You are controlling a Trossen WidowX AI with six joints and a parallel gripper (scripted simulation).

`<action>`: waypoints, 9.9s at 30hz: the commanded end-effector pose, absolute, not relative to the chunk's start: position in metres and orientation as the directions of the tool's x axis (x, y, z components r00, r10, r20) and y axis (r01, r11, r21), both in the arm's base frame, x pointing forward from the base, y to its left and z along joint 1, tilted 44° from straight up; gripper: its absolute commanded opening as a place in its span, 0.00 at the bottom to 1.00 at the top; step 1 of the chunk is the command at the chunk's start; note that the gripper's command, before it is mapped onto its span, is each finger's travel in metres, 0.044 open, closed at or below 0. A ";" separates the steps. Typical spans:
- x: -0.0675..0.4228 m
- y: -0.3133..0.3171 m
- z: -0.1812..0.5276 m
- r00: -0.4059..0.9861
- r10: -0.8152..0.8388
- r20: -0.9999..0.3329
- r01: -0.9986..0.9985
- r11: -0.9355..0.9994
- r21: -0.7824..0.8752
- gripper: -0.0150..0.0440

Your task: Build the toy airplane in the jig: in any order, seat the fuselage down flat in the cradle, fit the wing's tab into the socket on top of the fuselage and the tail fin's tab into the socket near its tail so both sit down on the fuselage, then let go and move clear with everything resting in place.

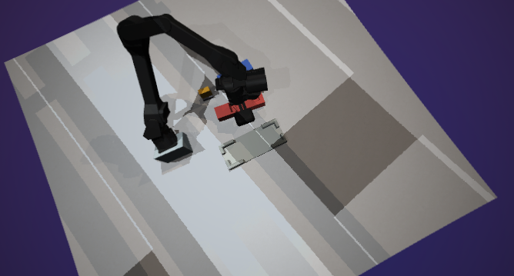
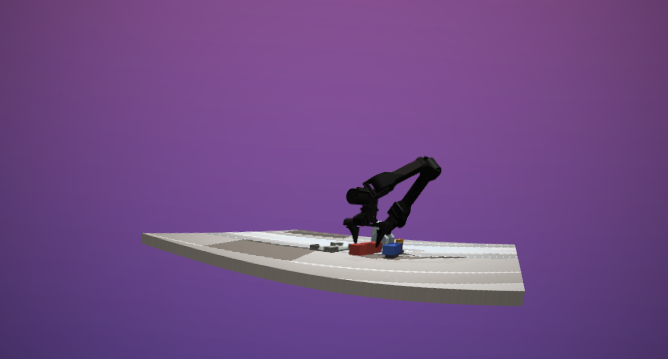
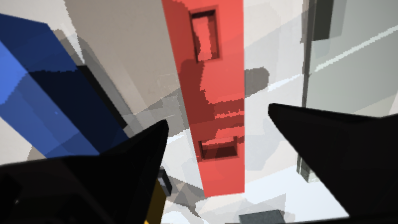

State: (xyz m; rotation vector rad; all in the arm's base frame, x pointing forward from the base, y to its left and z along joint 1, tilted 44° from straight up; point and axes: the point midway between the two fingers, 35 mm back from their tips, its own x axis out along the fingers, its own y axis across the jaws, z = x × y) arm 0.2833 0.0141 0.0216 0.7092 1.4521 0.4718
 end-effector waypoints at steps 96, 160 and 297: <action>0.271 -0.087 0.042 0.081 0.683 -0.725 0.108 0.718 0.688 0.25; 0.249 -0.109 -0.059 0.081 0.681 -0.728 0.057 0.726 0.685 0.58; 0.322 0.098 0.110 0.084 0.692 -0.717 -0.064 0.721 0.690 1.00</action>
